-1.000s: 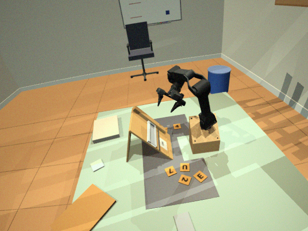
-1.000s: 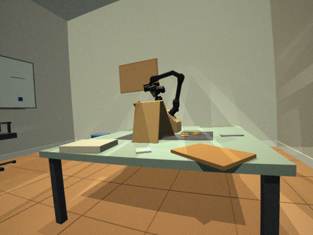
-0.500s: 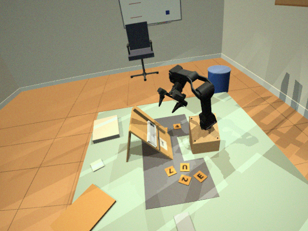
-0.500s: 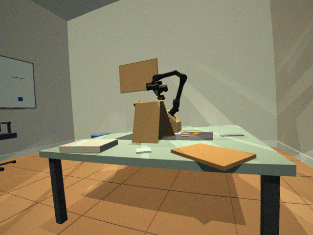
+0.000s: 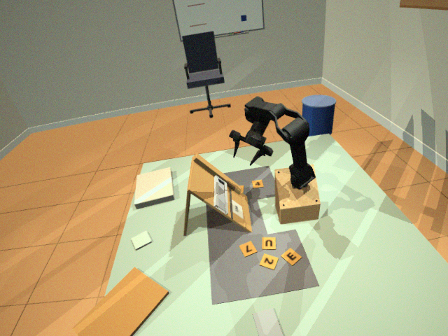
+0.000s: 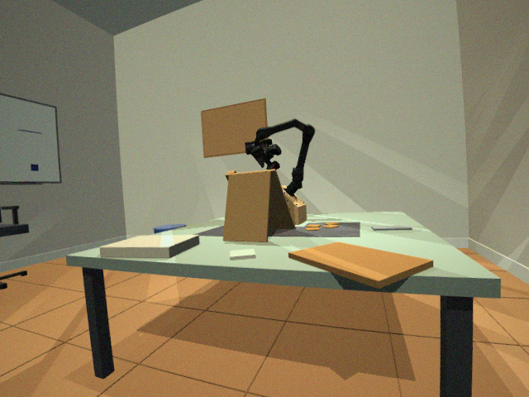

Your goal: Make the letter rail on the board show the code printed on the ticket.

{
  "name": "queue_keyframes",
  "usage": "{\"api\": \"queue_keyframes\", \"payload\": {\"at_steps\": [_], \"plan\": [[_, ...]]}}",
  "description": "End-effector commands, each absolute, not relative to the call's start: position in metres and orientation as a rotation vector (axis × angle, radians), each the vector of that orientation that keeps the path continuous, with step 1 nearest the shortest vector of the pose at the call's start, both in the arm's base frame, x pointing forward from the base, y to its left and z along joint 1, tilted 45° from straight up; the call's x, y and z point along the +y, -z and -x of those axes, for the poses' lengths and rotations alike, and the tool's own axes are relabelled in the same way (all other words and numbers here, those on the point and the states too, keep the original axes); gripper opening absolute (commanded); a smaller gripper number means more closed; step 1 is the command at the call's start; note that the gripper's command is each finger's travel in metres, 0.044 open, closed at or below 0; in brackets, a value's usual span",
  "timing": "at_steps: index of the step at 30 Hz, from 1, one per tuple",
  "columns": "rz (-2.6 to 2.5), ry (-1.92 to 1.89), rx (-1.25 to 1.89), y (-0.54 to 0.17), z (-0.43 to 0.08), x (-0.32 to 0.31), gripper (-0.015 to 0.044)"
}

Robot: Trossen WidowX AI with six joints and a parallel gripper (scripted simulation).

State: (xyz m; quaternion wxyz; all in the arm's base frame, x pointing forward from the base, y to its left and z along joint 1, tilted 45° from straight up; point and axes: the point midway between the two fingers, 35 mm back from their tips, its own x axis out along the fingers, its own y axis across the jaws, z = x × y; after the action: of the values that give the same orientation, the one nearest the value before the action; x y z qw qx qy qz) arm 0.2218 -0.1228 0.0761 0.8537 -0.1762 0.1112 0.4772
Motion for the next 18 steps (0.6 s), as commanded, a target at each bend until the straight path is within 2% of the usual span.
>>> {"api": "queue_keyframes", "payload": {"at_steps": [1,7,18], "plan": [[-0.015,-0.992,0.517,-0.03,-0.218,-0.12,0.034],[-0.46,-0.863,0.89,0.024,-0.212,-0.116,0.034],[-0.836,-0.631,1.216,0.073,-0.203,-0.111,0.034]]}}
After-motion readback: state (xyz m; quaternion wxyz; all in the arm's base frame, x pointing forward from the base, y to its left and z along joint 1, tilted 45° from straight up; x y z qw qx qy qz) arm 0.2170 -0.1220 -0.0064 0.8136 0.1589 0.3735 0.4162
